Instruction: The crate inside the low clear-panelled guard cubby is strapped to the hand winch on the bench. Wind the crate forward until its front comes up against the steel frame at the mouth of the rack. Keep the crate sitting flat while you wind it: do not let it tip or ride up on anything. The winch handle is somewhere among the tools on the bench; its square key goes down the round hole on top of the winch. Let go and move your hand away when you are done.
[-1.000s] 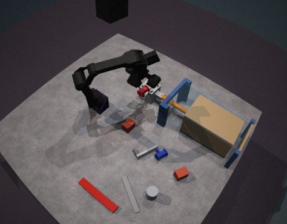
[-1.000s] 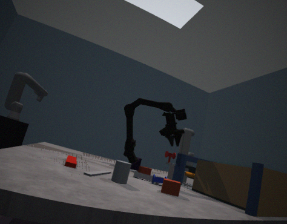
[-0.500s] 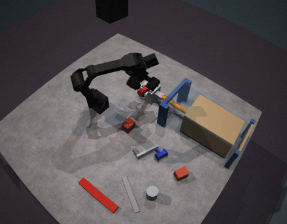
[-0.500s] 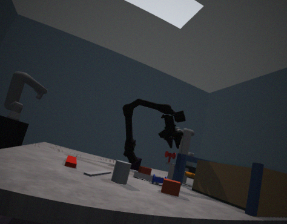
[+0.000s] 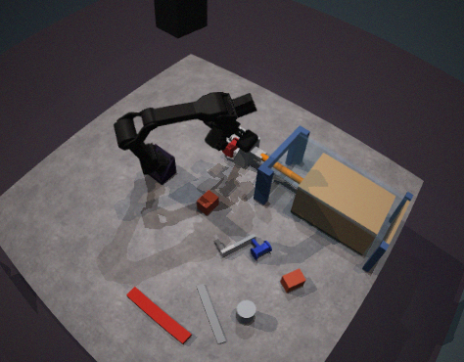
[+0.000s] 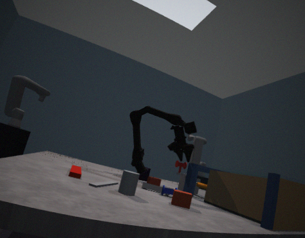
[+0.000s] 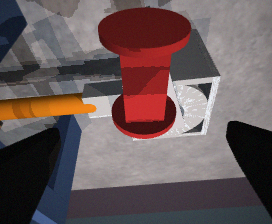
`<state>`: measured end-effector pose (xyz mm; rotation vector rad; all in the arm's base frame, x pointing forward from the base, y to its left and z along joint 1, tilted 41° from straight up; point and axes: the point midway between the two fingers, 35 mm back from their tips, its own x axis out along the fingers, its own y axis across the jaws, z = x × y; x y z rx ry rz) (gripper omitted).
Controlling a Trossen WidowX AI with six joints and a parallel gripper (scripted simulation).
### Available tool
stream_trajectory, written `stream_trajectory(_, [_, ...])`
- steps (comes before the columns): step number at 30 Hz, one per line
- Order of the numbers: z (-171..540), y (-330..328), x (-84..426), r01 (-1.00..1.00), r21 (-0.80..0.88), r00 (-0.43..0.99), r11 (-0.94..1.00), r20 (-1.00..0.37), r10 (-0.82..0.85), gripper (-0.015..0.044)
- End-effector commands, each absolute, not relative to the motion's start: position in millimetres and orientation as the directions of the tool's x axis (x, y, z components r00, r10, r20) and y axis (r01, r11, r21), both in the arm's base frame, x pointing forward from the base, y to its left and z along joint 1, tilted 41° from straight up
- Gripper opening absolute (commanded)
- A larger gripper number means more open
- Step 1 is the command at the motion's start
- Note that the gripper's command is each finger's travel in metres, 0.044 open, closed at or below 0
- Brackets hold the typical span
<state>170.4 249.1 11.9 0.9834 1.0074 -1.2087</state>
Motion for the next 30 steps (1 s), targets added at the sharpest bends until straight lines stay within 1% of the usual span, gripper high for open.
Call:
stream_trajectory(1, [5.8, 242.9, 171.7, 0.993, 0.056, 0.081, 0.102, -0.962, -0.26, 0.044])
stream_trajectory(22, [-16.3, 221.8, 173.4, 0.993, 0.056, 0.081, 0.101, -0.962, -0.26, 0.044])
stream_trajectory(30, [-13.8, 224.9, 172.9, 0.994, 0.055, 0.078, 0.096, -0.963, -0.259, 0.023])
